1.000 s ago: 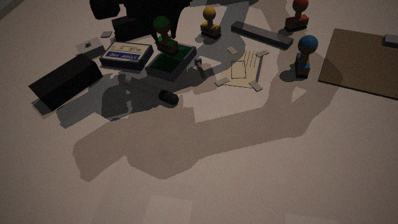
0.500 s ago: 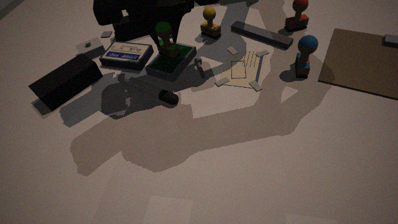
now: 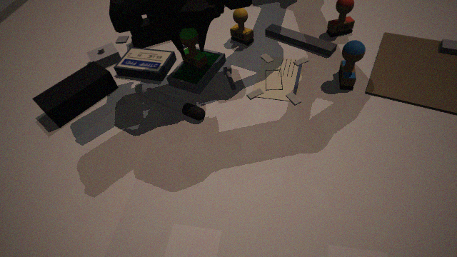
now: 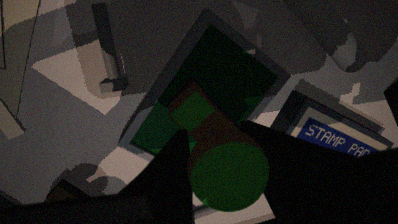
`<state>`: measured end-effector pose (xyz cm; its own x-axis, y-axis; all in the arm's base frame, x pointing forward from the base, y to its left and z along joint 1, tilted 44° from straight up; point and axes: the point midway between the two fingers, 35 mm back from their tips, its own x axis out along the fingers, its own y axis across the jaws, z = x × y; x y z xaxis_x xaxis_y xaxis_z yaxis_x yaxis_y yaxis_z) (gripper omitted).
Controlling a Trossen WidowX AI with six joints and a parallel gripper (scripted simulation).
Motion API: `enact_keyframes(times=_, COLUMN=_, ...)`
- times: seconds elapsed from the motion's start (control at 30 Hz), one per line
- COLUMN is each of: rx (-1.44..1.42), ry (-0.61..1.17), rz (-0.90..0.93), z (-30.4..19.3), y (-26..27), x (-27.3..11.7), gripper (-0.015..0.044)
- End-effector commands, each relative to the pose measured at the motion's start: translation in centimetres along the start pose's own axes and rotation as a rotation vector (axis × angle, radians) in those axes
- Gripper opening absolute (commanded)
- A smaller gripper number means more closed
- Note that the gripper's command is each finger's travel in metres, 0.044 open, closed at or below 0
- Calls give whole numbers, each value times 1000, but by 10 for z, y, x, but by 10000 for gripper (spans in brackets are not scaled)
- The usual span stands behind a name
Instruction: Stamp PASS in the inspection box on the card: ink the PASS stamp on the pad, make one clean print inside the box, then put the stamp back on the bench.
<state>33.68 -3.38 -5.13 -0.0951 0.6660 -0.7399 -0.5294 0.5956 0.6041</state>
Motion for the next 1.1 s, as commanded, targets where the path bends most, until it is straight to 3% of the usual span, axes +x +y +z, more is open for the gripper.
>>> enact_keyframes(times=0.0, rx=2, ry=-5, rz=3, z=1, y=0, x=1, gripper=0)
enact_keyframes(times=1.07, rx=2, ry=-5, rz=3, z=1, y=0, x=4, gripper=0)
